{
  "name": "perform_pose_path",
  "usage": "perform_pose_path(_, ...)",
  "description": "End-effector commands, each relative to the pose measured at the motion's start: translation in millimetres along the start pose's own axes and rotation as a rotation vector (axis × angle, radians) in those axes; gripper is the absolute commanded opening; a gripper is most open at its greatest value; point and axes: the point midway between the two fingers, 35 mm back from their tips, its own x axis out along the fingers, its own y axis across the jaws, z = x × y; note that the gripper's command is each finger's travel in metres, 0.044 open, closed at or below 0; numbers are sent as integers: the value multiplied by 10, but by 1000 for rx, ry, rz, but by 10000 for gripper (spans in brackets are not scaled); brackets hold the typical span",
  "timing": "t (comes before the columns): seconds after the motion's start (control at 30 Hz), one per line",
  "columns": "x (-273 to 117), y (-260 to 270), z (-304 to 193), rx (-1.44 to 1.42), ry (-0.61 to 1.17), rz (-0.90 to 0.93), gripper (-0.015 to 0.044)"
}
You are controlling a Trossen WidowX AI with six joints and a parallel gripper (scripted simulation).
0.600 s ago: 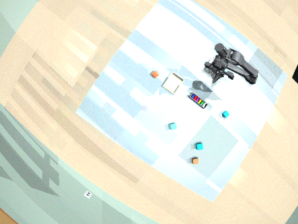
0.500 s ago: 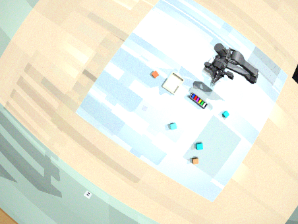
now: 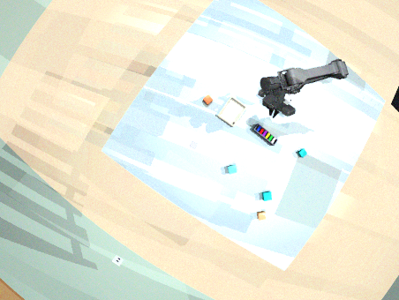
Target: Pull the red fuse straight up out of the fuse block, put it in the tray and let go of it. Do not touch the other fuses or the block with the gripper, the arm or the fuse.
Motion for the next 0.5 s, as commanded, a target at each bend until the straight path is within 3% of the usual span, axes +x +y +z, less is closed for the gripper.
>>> perform_pose_path(0.0, 291, -94, 8, -23, 162, -87, 74)
perform_pose_path(0.27, 1099, -245, -154, -202, 481, -351, 74)
perform_pose_path(0.47, 1548, -333, -319, -370, 601, -521, 74)
